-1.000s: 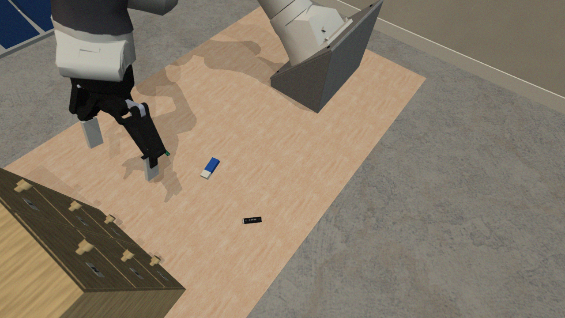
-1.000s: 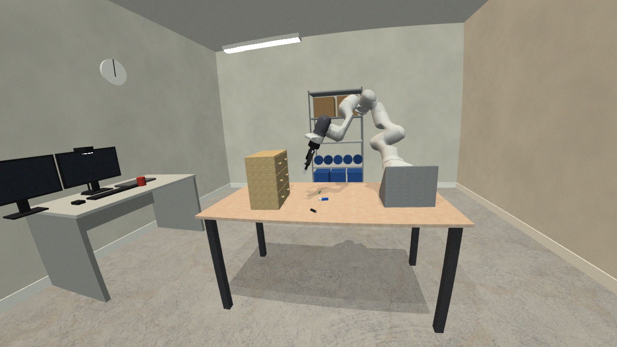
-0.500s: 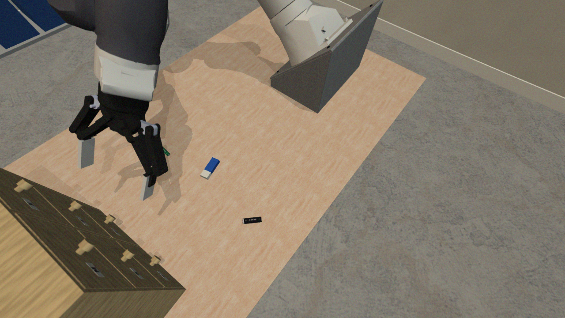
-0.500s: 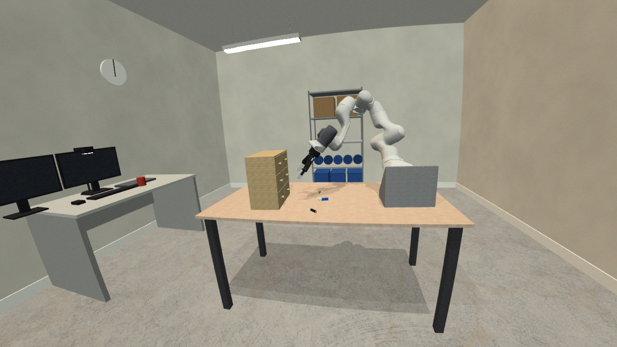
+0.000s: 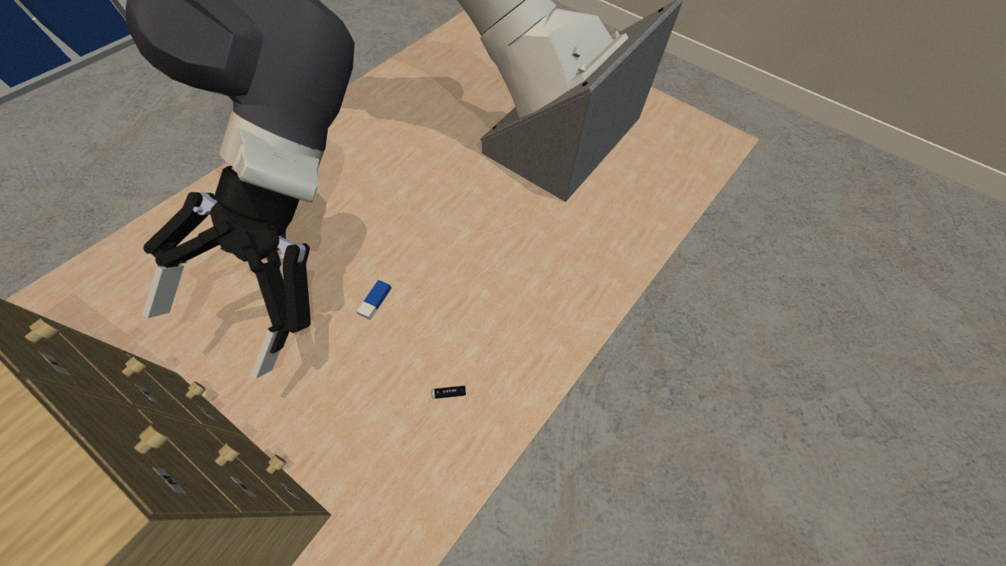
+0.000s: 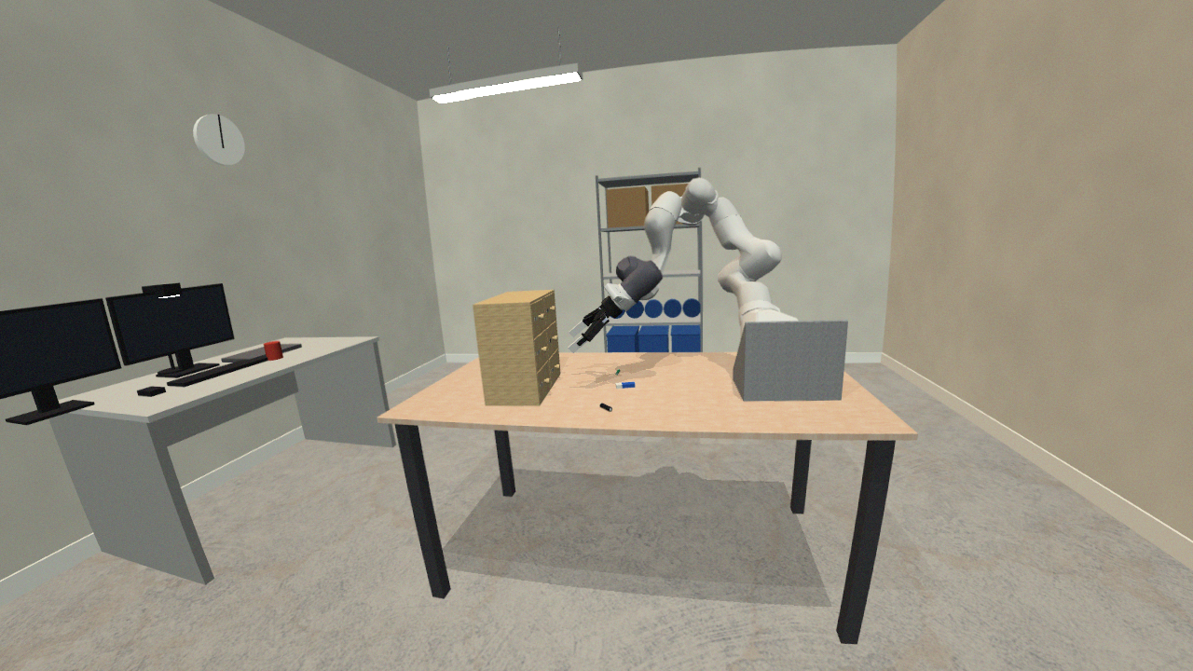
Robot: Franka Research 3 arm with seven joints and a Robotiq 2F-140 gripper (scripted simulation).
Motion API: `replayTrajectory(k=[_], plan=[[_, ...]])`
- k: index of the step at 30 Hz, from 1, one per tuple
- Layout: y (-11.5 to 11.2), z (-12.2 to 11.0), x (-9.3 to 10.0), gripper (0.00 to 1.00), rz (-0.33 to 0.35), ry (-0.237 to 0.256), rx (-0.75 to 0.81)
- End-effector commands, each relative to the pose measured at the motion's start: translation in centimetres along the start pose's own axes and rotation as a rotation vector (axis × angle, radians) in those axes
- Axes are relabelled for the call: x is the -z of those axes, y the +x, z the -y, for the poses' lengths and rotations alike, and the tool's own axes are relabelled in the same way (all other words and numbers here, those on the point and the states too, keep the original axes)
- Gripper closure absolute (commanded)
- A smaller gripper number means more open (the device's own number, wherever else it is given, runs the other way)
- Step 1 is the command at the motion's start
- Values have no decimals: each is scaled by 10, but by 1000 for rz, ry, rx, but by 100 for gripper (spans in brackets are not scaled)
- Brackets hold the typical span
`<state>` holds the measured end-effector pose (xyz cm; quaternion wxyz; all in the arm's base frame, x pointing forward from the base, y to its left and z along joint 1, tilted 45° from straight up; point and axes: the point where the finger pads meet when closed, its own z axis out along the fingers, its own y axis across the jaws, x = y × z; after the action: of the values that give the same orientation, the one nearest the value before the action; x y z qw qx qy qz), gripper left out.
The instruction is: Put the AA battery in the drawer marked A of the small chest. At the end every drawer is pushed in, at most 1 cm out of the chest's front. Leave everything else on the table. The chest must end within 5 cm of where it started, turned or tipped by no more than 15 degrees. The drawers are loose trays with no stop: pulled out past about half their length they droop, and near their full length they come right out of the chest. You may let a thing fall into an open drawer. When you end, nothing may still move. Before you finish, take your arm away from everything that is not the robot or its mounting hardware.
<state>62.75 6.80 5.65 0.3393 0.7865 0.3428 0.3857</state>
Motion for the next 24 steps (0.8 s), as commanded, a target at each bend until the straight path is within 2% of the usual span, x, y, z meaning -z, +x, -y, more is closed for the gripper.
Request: replayTrajectory(k=[1, 13, 24], plan=[[3, -9, -6, 0, -139, -41, -211], [-1, -8, -9, 0, -142, -41, -211], [-38, -1, -39, 0, -142, -41, -211]])
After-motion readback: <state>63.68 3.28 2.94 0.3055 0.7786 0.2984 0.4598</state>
